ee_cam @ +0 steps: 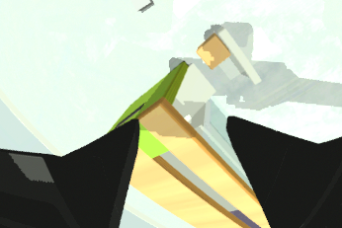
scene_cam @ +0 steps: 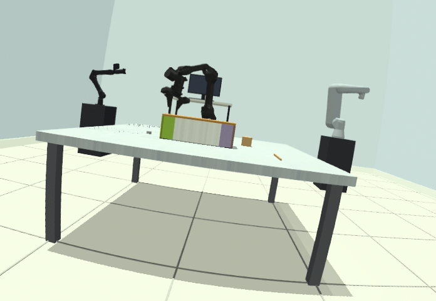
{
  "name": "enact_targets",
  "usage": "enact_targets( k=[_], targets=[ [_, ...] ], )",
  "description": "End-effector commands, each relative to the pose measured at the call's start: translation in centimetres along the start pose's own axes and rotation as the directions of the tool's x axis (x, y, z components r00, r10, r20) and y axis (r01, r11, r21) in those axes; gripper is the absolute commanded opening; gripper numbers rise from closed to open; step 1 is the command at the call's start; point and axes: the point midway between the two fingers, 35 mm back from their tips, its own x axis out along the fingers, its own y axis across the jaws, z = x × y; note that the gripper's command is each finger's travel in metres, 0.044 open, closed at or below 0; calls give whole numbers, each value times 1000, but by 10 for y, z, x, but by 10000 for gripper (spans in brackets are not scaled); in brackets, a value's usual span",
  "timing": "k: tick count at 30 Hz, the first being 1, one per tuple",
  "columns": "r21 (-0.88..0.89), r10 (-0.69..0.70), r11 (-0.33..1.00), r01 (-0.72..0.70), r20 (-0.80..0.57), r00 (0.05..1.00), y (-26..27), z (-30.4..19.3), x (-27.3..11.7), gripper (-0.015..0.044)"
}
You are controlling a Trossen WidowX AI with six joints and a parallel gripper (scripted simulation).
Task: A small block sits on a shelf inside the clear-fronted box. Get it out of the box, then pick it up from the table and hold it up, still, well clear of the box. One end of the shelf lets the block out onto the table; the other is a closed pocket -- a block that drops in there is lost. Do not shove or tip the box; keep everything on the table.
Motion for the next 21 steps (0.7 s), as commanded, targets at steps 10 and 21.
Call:
enact_targets(
  k=[10,21],
  targets=[
    [758,42,652,40,-88,995,-7,9,-6,285],
    [758,42,652,40,-88,995,-14,16,34,285]
  ],
)
